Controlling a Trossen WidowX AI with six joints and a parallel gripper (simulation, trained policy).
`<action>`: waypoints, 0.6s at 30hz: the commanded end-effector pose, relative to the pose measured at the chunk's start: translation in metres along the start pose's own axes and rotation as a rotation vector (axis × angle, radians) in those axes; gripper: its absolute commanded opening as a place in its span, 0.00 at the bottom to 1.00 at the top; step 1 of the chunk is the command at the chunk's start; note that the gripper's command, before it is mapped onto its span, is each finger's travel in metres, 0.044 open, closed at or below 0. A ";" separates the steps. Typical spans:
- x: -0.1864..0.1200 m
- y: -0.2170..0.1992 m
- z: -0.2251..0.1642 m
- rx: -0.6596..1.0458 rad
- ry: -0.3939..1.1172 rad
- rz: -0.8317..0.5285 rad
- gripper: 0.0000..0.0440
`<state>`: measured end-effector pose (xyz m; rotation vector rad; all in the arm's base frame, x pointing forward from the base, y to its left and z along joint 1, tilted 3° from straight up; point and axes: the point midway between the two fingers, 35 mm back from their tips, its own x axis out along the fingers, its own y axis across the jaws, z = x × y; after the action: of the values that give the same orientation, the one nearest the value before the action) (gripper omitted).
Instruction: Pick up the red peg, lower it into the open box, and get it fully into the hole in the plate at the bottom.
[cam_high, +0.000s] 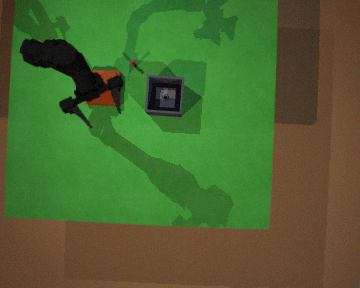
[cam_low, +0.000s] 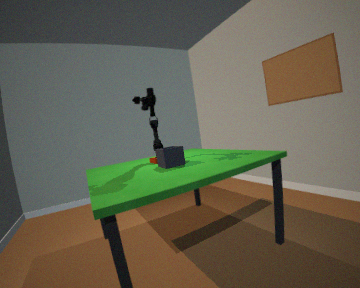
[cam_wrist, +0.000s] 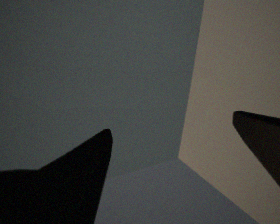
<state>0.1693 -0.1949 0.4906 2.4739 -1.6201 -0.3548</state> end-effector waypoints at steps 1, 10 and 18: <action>0.002 -0.021 0.006 -0.028 -0.012 -0.074 1.00; -0.004 -0.073 0.018 -0.117 -0.022 -0.265 1.00; -0.018 -0.118 0.032 -0.217 -0.024 -0.436 1.00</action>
<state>0.2461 -0.1406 0.4415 2.6359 -1.0592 -0.5396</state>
